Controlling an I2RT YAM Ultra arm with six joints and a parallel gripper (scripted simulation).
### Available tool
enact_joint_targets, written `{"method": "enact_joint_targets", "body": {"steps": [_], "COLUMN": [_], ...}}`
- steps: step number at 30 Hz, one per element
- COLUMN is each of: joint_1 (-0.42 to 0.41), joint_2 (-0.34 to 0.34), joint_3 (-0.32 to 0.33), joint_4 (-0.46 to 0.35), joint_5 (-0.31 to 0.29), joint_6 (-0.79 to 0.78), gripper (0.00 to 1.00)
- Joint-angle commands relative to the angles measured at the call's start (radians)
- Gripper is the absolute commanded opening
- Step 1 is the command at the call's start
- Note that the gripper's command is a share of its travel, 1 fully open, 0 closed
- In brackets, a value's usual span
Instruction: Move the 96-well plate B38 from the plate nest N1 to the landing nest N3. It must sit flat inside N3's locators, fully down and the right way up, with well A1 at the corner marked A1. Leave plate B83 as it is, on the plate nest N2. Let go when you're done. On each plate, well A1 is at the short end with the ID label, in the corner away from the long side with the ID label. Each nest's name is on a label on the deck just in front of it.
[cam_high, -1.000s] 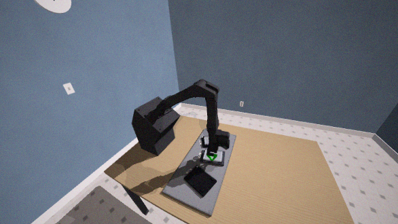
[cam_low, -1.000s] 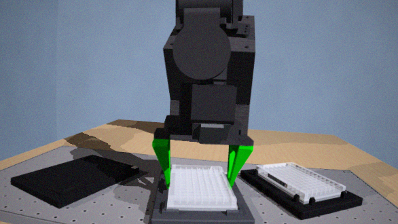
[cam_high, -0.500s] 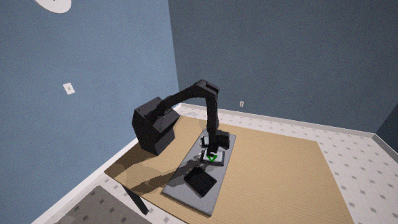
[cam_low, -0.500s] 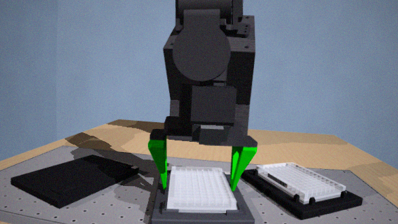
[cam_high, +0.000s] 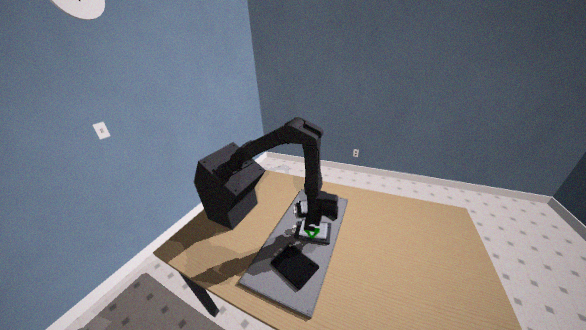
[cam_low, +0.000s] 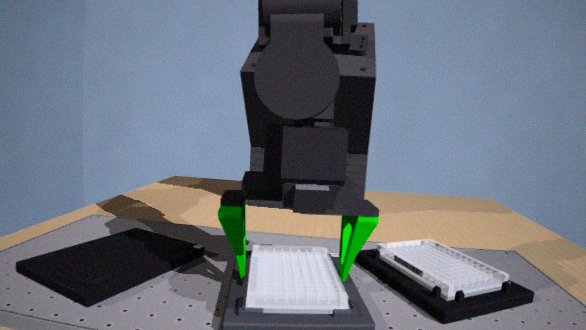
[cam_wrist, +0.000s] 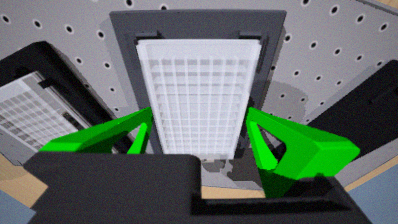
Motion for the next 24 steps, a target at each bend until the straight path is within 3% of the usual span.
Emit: {"method": "enact_joint_targets", "body": {"steps": [1, 16, 24], "joint_1": [0.0, 0.005, 0.005], "joint_2": [-0.006, -0.125, -0.125], "joint_3": [0.003, -0.051, -0.051], "joint_4": [0.002, -0.064, -0.064], "joint_5": [-0.001, 0.002, 0.002], "joint_6": [-0.001, 0.003, 0.003], "gripper": [1.0, 1.0, 1.0]}}
